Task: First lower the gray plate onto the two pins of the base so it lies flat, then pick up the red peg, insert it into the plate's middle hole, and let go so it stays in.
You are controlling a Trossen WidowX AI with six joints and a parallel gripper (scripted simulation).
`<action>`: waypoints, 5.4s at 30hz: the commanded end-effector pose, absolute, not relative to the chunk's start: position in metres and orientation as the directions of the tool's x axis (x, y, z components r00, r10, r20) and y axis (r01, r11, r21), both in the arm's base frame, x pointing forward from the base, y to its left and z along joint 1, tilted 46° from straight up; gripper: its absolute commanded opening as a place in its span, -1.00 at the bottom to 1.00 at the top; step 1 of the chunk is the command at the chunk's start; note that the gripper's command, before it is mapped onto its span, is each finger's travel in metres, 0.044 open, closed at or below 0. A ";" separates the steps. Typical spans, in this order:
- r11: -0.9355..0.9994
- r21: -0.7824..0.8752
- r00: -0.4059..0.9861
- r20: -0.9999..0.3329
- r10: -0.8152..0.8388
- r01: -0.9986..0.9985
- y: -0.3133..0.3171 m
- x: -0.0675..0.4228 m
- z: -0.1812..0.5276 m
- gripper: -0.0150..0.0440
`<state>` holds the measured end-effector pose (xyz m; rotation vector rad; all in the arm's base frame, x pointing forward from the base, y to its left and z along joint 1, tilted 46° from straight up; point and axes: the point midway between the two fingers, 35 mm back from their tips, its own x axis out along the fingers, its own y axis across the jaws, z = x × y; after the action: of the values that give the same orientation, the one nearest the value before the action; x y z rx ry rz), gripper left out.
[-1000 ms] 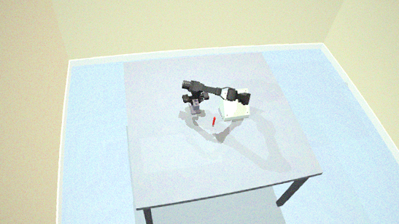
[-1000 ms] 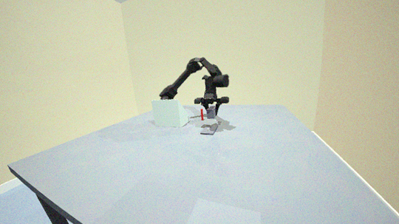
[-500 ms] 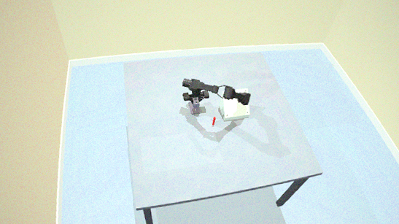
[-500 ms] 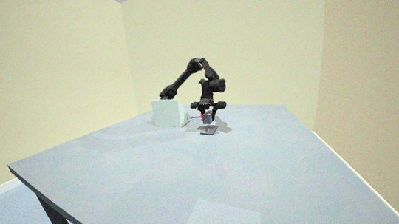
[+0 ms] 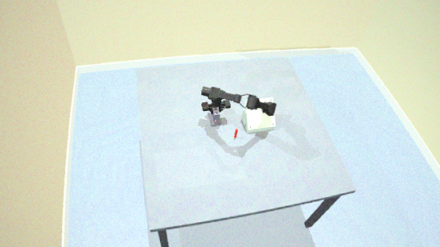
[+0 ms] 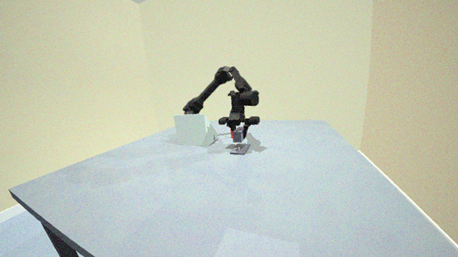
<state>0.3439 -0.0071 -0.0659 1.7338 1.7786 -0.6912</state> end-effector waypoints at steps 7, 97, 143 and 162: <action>0.037 0.019 -0.013 -0.705 0.710 0.999 -0.008 0.343 -0.068 -0.49; 0.317 0.297 -0.020 -0.701 0.713 0.901 0.053 0.234 0.117 1.00; 0.318 0.301 -0.019 -0.699 0.715 0.899 0.117 0.235 0.050 1.00; 0.317 0.302 -0.019 -0.697 0.717 0.899 0.126 0.234 0.043 0.11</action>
<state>0.2342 0.1252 0.0430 1.4423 1.7776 -0.2862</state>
